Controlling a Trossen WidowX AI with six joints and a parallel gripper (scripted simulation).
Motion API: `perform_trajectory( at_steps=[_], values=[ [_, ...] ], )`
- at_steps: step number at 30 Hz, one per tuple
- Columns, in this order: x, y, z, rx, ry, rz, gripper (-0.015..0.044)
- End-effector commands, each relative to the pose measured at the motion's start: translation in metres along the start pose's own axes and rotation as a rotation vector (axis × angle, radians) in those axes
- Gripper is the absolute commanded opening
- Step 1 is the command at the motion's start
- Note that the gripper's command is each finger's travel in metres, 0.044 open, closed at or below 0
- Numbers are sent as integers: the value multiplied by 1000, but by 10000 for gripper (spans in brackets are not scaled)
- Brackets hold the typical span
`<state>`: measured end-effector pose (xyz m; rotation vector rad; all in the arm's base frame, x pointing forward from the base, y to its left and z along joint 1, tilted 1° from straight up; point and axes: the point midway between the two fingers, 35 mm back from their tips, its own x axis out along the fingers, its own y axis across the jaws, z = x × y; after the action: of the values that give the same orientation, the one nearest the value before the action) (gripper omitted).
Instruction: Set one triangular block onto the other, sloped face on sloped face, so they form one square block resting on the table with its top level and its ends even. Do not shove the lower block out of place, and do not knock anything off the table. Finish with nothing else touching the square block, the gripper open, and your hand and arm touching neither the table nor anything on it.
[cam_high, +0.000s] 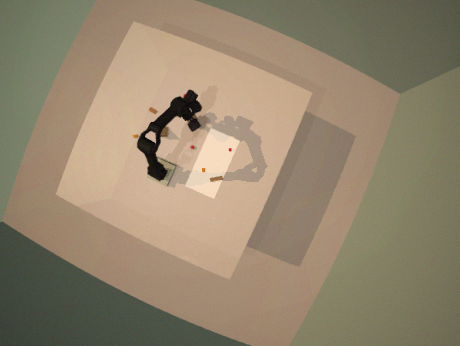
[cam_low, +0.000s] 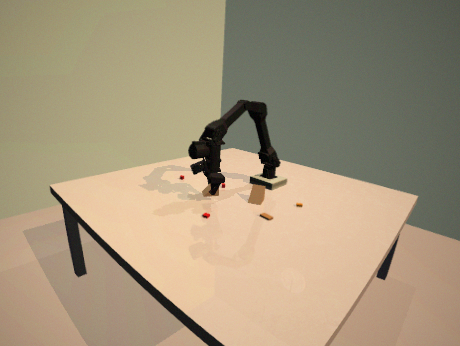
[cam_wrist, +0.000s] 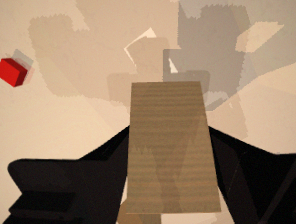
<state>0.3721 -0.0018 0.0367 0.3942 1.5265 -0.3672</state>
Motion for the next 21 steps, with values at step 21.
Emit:
perform_trajectory(
  at_steps=[21],
  values=[
    [0, -2, 0, 639, -2, -7, 0]
  ],
)
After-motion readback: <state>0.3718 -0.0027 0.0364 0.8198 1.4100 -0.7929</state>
